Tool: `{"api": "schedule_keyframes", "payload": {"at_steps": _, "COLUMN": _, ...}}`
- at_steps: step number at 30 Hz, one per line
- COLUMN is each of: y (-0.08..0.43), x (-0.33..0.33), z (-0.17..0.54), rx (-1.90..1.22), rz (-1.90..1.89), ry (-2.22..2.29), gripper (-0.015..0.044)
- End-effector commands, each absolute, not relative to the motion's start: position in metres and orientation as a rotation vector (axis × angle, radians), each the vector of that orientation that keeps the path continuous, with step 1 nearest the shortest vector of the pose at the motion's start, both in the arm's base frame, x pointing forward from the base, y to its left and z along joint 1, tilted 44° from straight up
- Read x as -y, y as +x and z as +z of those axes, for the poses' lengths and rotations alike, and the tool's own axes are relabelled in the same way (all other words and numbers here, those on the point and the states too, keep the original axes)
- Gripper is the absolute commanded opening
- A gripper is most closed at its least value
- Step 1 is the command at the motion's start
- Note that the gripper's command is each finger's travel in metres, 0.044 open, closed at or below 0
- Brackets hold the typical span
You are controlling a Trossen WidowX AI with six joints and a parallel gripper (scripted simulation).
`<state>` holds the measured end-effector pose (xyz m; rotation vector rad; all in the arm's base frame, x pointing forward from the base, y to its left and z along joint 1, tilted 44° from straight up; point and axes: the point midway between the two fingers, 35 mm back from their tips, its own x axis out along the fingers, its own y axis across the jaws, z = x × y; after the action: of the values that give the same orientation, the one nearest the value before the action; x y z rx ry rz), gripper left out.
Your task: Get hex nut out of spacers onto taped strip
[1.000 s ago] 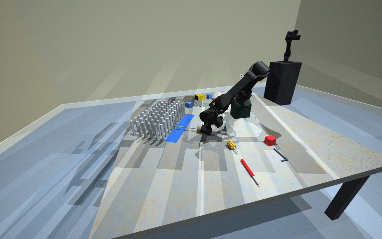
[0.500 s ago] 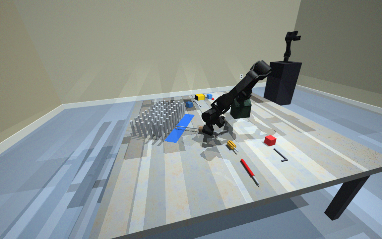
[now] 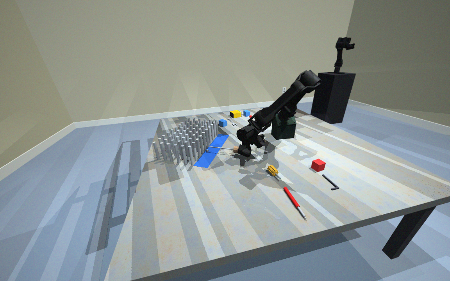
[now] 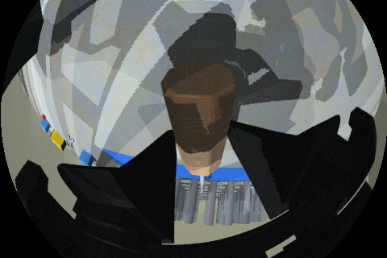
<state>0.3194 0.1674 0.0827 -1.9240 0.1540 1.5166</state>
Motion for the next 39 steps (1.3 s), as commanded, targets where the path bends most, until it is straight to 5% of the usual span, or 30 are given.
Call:
{"api": "schedule_keyframes", "payload": {"at_steps": 1, "y": 0.32, "x": -0.164, "z": 0.086, "rx": -0.155, "rz": 1.511, "ry": -1.926, "gripper": 0.0}}
{"api": "schedule_keyframes", "payload": {"at_steps": 16, "y": 0.283, "x": -0.171, "z": 0.105, "rx": -0.158, "rz": 1.514, "ry": -1.922, "gripper": 0.0}}
{"api": "schedule_keyframes", "payload": {"at_steps": 39, "y": 0.285, "x": -0.093, "z": 0.182, "rx": -0.183, "rz": 1.513, "ry": -1.911, "gripper": 0.0}}
